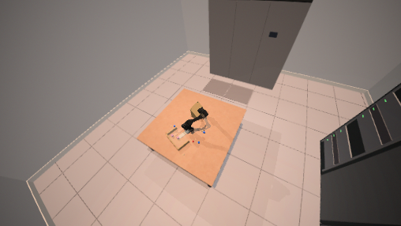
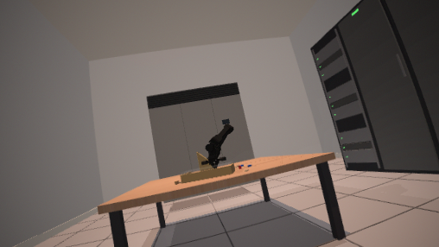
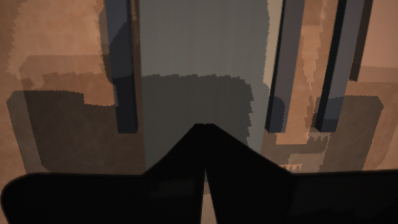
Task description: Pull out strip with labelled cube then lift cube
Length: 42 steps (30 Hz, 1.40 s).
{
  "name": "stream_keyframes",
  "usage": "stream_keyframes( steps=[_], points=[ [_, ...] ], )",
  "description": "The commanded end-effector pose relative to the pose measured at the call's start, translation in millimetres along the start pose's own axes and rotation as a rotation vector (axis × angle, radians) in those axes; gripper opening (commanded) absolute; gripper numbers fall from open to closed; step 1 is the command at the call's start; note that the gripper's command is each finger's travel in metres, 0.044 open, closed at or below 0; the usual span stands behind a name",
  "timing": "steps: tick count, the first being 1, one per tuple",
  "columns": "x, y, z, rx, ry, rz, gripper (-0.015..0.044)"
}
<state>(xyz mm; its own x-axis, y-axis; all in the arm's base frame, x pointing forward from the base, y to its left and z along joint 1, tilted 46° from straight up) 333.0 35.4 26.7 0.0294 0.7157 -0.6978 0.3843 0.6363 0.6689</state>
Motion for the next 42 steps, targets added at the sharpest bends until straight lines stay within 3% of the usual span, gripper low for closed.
stream_keyframes(
  steps=[1,42],
  points=[
    [5.4,-2.4,-12.7,0.014,0.025,-0.006,0.0000],
    [4.6,-15.1,-71.3,0.016,0.028,-0.007,0.0000]
  ],
)
Point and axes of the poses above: the point midway between the two fingers, 35 mm back from their tips, its own x axis out along the fingers, its own y axis across the jaws, z = x × y, the point moved 5 cm from there along -x, back along the fingers, and after that the axes turned 11 degrees about x, right-handed, at the moved point
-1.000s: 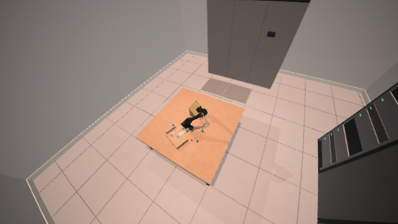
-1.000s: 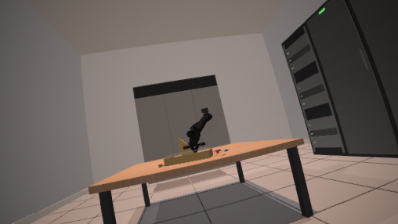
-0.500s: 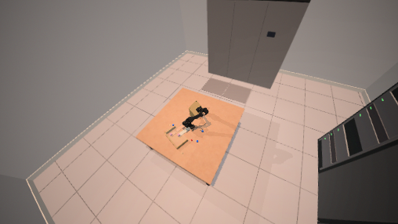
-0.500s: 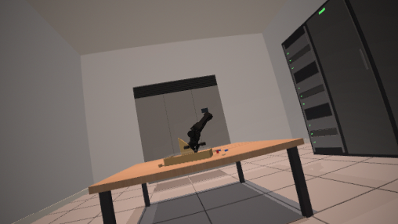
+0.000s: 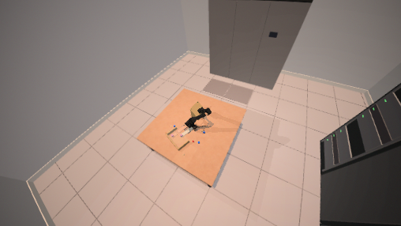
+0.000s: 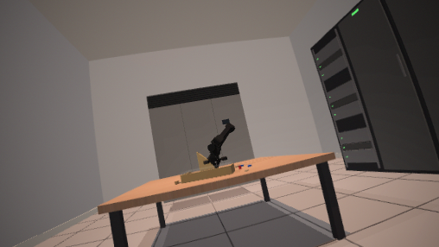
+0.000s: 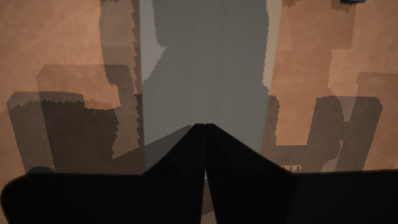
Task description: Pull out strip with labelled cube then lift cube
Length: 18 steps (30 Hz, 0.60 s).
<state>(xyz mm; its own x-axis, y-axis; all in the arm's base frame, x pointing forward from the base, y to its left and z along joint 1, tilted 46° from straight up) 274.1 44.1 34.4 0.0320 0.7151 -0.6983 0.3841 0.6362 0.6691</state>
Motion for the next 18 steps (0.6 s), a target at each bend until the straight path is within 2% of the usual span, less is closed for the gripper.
stream_keyframes(
  steps=[1,18],
  points=[
    [5.4,-3.4,-13.9,0.017,0.030,-0.007,0.0000],
    [4.8,-8.3,-37.0,0.018,0.031,-0.007,0.0000]
  ],
)
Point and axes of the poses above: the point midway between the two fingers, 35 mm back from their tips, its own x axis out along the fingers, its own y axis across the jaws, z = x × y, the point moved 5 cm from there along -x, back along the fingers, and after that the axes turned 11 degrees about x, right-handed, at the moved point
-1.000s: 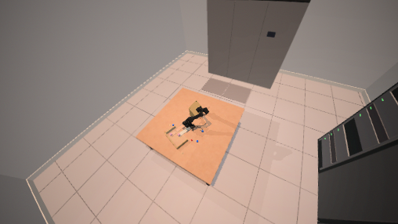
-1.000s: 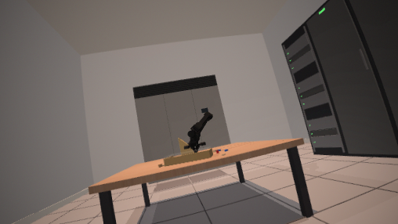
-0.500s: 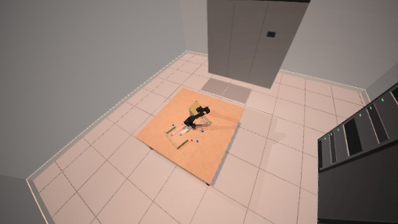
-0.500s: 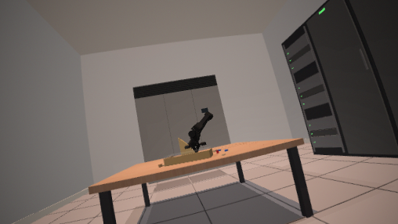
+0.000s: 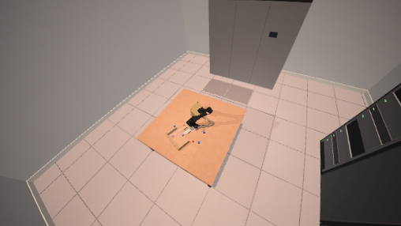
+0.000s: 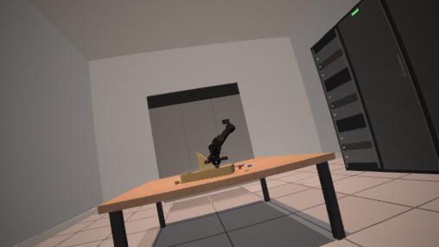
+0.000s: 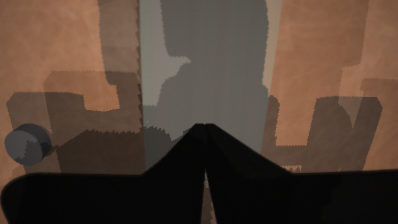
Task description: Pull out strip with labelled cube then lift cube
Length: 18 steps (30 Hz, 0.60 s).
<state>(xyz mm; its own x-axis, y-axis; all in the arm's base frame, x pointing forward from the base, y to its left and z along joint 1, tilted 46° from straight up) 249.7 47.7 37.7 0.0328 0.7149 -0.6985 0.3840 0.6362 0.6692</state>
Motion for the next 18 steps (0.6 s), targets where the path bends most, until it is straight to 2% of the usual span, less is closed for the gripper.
stream_keyframes(
  steps=[1,18],
  points=[
    [5.3,-3.8,-14.0,0.018,0.032,-0.007,0.0000],
    [4.7,-8.2,-35.0,0.019,0.033,-0.008,0.0000]
  ],
)
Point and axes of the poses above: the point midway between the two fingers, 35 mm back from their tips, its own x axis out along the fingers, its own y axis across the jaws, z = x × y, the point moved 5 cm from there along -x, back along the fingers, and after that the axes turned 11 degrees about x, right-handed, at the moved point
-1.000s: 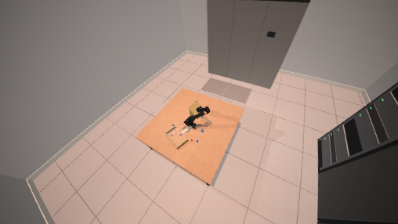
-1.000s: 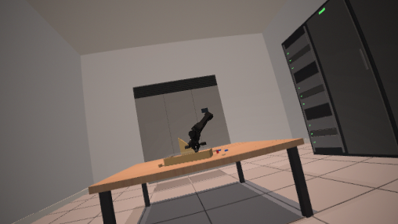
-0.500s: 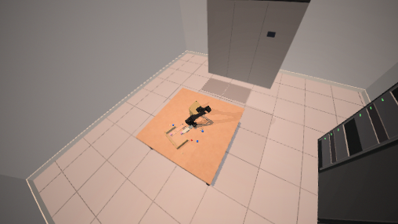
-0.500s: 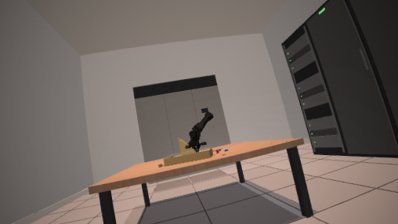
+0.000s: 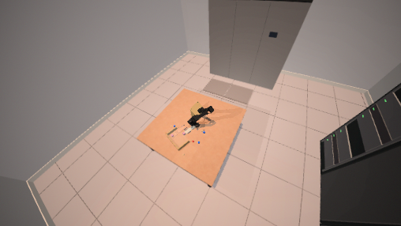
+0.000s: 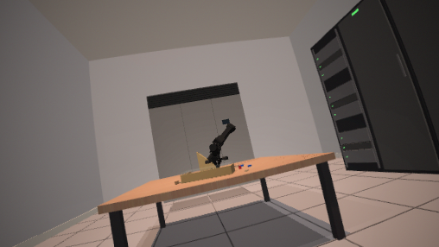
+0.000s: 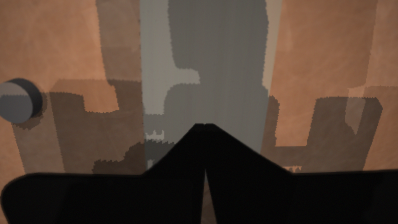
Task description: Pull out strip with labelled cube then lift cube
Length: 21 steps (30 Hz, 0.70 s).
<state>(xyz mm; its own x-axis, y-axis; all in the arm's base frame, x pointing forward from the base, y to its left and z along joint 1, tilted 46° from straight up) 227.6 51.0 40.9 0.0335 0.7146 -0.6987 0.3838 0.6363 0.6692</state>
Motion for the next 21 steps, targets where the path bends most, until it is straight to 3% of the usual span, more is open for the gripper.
stream_keyframes(
  steps=[1,21],
  points=[
    [5.2,-4.2,-14.0,0.019,0.034,-0.008,0.0000],
    [4.7,-7.7,-31.4,0.020,0.035,-0.008,0.0000]
  ],
)
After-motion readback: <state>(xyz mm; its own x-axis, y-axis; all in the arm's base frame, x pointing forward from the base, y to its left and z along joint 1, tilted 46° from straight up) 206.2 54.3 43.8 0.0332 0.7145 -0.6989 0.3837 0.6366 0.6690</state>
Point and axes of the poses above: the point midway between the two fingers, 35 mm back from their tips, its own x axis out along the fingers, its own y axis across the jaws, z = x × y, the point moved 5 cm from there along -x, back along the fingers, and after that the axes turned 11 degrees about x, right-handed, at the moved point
